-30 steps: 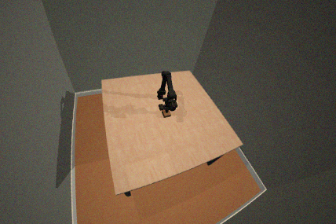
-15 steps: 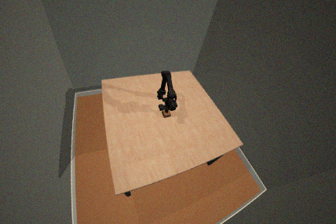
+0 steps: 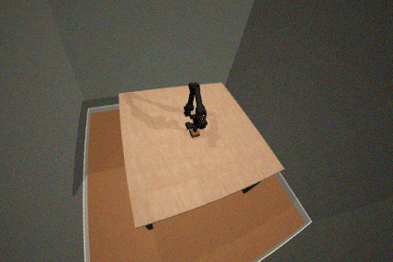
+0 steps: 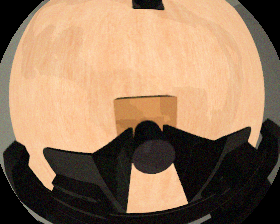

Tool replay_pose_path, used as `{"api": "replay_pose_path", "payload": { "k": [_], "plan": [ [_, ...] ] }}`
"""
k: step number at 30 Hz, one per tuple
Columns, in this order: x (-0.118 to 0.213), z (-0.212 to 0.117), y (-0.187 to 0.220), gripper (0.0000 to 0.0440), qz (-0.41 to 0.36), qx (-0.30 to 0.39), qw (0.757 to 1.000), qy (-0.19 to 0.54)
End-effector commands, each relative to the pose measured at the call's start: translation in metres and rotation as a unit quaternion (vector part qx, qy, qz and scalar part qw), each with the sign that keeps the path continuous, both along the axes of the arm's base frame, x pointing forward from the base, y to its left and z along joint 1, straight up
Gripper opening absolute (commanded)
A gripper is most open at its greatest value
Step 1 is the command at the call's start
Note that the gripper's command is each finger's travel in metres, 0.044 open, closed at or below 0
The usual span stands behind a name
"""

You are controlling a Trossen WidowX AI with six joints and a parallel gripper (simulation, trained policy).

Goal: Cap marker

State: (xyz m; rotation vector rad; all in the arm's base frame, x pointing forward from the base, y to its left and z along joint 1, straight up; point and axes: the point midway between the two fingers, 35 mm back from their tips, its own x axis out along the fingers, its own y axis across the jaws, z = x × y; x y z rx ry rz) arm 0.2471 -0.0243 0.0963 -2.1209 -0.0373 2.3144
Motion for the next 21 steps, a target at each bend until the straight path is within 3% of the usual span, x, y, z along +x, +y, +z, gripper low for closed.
{"api": "replay_pose_path", "payload": {
  "k": [1, 18, 21],
  "plan": [
    [-0.0026, -0.0115, -0.0129, 0.0137, -0.001, -0.025, 1.000, 0.010],
    [0.0011, -0.0041, -0.0165, 0.0180, 0.023, -0.041, 0.999, -0.015],
    [-0.0022, -0.0055, -0.0159, 0.0222, 0.021, -0.039, 0.999, -0.011]
  ]
}}
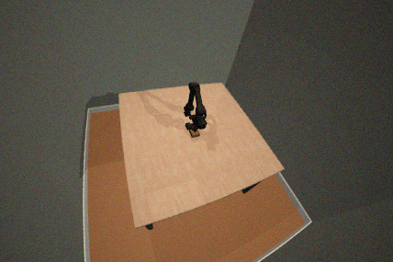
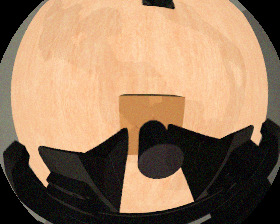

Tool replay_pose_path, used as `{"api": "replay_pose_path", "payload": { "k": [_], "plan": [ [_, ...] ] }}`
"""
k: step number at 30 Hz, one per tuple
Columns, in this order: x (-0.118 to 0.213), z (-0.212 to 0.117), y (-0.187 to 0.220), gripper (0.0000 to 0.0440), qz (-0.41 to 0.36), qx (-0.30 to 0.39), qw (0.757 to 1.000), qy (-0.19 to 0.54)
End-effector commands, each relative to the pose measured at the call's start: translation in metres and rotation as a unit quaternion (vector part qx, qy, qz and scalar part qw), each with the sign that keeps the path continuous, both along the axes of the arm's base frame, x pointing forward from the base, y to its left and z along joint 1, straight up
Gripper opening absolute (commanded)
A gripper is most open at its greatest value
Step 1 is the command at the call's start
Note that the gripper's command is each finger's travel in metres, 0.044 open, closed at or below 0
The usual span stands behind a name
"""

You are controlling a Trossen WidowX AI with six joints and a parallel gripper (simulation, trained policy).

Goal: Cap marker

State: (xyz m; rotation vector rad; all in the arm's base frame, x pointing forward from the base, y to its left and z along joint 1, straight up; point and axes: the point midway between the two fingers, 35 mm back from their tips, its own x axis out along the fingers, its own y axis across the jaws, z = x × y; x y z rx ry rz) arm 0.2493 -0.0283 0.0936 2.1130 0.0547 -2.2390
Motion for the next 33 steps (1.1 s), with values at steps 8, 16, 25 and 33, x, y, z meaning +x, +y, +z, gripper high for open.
{"api": "replay_pose_path", "payload": {
  "k": [8, 16, 25, 33],
  "plan": [
    [-0.005, -0.001, -0.011, 0.0408, -0.013, -0.021, 1.000, -0.008],
    [0.002, 0.012, -0.012, 0.0440, -0.021, -0.026, 0.998, -0.047],
    [0.004, 0.043, -0.013, 0.0440, -0.030, -0.032, 0.996, -0.076],
    [-0.005, 0.062, -0.014, 0.0440, -0.035, -0.034, 0.996, -0.078]
  ]
}}
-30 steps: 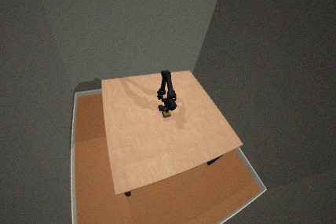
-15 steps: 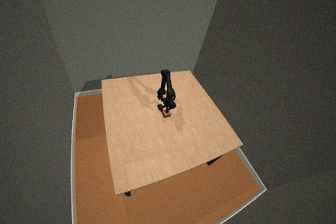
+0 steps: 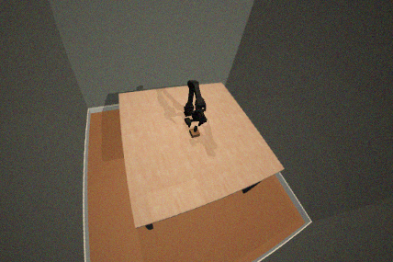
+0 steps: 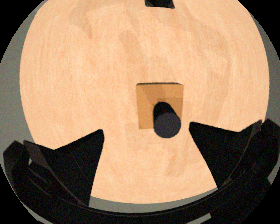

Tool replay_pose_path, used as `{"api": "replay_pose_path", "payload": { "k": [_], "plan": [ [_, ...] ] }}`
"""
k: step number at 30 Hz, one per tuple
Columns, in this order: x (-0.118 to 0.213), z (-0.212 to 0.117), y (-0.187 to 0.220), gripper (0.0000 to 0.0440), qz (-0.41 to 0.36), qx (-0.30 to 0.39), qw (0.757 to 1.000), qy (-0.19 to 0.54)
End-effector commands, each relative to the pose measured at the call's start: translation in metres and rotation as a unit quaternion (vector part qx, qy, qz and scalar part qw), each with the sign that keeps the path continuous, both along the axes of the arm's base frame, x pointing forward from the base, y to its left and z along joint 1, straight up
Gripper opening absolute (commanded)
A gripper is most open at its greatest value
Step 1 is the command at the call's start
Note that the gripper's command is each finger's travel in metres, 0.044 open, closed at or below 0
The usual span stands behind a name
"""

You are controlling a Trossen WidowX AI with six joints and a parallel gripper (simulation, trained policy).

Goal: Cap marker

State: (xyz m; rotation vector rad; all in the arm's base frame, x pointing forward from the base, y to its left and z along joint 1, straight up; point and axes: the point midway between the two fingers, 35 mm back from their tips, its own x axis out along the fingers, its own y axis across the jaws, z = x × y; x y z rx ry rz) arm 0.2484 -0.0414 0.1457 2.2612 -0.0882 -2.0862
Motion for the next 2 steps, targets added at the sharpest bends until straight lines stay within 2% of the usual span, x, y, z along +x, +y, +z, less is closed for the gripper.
{"api": "replay_pose_path", "payload": {
  "k": [1, 2],
  "plan": [
    [-0.0048, 0.0121, -0.0007, 0.0440, -0.005, -0.003, 1.000, -0.008],
    [-0.0060, 0.0139, -0.0008, 0.0440, -0.005, -0.003, 1.000, -0.008]
  ]
}}
